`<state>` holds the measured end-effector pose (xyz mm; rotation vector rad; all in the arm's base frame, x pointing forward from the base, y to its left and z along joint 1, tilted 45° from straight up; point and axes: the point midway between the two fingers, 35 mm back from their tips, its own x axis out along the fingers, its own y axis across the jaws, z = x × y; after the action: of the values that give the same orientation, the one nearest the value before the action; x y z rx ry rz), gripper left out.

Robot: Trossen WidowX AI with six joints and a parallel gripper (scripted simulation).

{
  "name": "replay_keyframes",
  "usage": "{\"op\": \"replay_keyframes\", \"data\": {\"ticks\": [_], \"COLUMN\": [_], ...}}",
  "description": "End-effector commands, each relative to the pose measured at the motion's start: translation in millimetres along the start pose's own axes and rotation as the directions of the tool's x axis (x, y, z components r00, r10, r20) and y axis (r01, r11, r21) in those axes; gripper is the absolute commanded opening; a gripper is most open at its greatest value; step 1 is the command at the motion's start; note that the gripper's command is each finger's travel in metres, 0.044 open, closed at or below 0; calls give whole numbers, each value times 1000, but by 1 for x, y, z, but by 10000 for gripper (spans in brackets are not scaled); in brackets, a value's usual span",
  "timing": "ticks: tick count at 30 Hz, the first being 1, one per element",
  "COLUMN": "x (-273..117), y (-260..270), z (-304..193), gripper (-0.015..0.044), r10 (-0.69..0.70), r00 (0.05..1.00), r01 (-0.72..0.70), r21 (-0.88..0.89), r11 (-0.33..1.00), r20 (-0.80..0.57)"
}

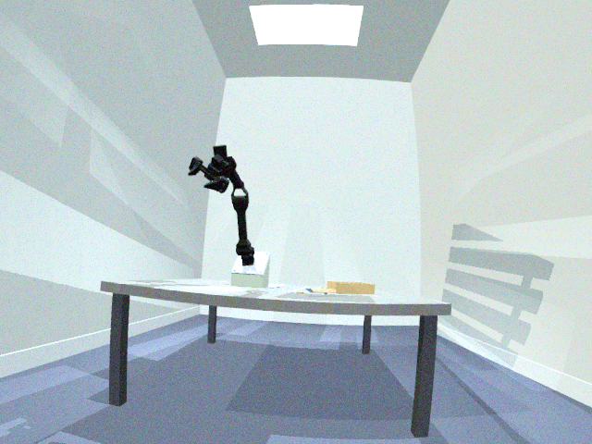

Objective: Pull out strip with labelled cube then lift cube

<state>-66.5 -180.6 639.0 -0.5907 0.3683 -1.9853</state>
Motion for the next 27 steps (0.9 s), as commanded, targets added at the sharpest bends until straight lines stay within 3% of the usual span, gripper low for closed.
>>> {"op": "replay_keyframes", "data": {"ticks": [1,14,21,27], "x": [1,48,37,-1], "y": [2,168,253,348], "z": [0,-24,-31,-37], "gripper": [400,400,400,400], "r10": [8,375,506,635], "r00": [1000,927,863,773], "r01": [-8,-371,-500,-633], "r21": [3,112,124,92], "r11": [1000,922,857,769], "r20": [0,-13,-13,4]}}
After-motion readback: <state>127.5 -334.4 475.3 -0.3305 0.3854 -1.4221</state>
